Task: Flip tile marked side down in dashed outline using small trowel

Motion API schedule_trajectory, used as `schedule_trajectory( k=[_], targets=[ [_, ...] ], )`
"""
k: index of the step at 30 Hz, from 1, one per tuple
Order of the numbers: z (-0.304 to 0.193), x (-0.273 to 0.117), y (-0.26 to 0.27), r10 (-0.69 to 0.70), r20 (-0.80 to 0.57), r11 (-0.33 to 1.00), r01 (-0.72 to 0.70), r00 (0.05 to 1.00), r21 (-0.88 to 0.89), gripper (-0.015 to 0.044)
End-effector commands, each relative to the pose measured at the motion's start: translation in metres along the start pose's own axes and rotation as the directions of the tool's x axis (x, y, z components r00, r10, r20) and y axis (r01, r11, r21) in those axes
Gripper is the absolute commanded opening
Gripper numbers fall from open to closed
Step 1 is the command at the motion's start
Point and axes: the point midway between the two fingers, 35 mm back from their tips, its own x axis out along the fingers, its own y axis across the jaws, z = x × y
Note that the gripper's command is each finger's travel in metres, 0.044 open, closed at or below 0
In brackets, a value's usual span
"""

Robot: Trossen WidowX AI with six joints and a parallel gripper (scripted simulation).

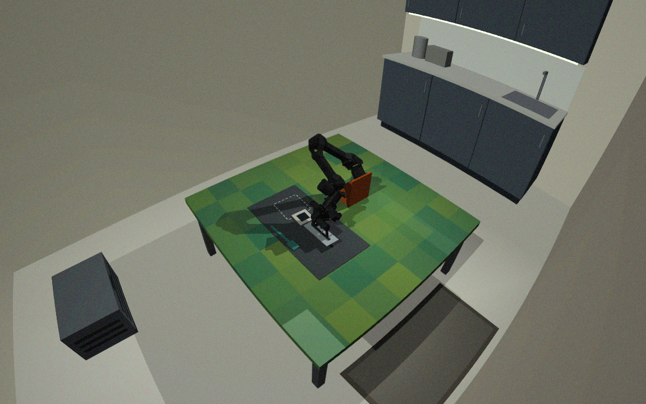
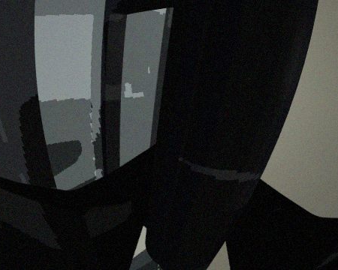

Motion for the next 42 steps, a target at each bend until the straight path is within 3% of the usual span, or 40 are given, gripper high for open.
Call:
schedule_trajectory(
  k=[1, 42],
  targets=[
    [0.001, 0.004, 0.002, -0.011, 0.006, 1.000, 0.011, 1.000, 0.002, 0.0000],
    [-0.045, 0.004, 0.003, -0.010, -0.014, 1.000, 0.010, 1.000, -0.022, 0.0000]
  ],
)
